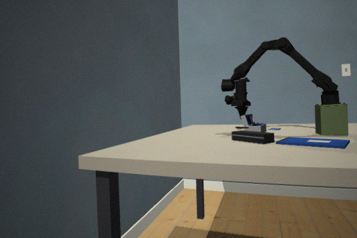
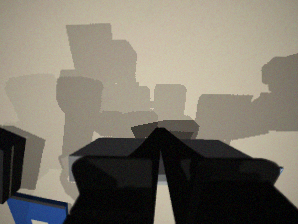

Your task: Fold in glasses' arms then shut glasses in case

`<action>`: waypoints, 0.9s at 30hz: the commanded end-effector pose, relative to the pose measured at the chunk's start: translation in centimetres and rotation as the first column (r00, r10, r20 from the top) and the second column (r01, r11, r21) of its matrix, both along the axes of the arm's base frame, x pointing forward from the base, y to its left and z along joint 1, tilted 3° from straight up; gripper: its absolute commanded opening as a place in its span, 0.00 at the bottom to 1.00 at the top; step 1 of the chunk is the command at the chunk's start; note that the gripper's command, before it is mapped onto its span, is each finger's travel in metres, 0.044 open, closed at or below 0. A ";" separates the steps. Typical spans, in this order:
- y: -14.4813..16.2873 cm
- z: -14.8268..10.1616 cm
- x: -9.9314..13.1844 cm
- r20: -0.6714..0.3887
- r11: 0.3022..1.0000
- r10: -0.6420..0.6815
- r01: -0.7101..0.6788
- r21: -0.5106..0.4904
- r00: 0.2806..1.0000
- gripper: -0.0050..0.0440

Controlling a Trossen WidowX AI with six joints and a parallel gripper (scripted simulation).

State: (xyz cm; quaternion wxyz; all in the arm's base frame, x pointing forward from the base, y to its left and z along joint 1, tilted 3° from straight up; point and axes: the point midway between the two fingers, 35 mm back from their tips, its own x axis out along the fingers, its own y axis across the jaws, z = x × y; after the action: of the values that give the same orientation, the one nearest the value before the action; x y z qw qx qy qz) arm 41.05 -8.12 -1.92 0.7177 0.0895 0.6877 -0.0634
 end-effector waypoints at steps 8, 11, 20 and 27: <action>0.2 0.6 -1.0 -0.004 1.000 -0.006 0.006 0.000 1.000 0.10; 0.2 0.7 -1.0 -0.004 1.000 -0.006 0.006 0.000 1.000 0.10; 0.2 0.9 -1.4 -0.004 1.000 -0.006 0.006 0.000 1.000 0.10; 0.3 1.1 -1.6 -0.004 1.000 -0.006 0.006 0.000 1.000 0.10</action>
State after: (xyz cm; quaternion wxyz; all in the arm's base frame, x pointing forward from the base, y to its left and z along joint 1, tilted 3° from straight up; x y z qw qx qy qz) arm 39.87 -7.89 -1.20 0.7173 0.0896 0.6881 -0.0636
